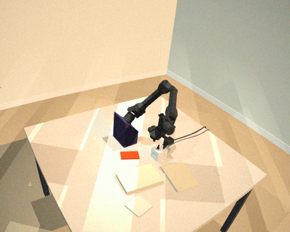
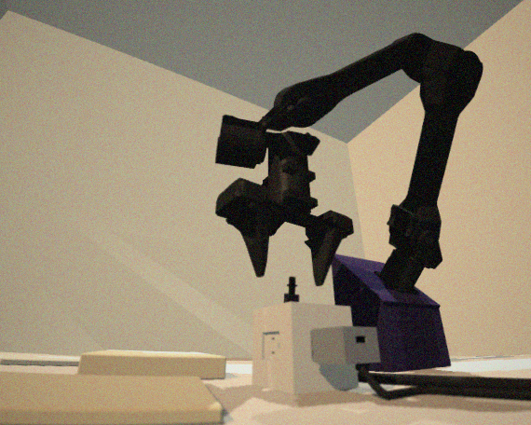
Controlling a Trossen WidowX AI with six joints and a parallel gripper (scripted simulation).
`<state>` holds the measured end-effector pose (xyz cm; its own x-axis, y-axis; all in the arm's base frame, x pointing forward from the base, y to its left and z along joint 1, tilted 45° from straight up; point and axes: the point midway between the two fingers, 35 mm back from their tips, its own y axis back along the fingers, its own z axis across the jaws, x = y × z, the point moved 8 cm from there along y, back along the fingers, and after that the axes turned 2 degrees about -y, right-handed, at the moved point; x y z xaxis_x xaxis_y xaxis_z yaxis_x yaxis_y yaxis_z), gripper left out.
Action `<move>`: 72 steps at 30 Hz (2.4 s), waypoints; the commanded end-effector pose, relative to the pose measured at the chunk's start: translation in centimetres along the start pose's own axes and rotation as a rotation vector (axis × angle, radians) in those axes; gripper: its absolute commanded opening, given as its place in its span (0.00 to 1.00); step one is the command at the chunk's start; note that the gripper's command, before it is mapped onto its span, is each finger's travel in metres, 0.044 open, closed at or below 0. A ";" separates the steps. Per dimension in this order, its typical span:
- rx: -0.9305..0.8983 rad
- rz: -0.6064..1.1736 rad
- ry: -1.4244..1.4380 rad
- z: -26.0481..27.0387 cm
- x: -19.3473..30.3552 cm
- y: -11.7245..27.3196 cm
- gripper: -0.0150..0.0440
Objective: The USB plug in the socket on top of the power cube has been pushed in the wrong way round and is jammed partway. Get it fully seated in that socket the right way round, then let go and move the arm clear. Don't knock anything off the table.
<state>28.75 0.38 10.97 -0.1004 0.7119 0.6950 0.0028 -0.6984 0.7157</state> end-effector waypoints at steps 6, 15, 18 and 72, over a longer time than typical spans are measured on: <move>-0.001 0.000 0.001 0.0 0.0 0.0 0.64; -0.001 0.000 0.001 0.0 0.0 0.0 0.25; -0.001 0.000 0.001 0.0 0.0 0.0 0.25; 0.000 -0.001 0.000 0.0 0.0 2.6 0.25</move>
<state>28.71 -1.26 12.55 -0.0914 0.7097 0.6986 0.0027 -0.7013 0.7128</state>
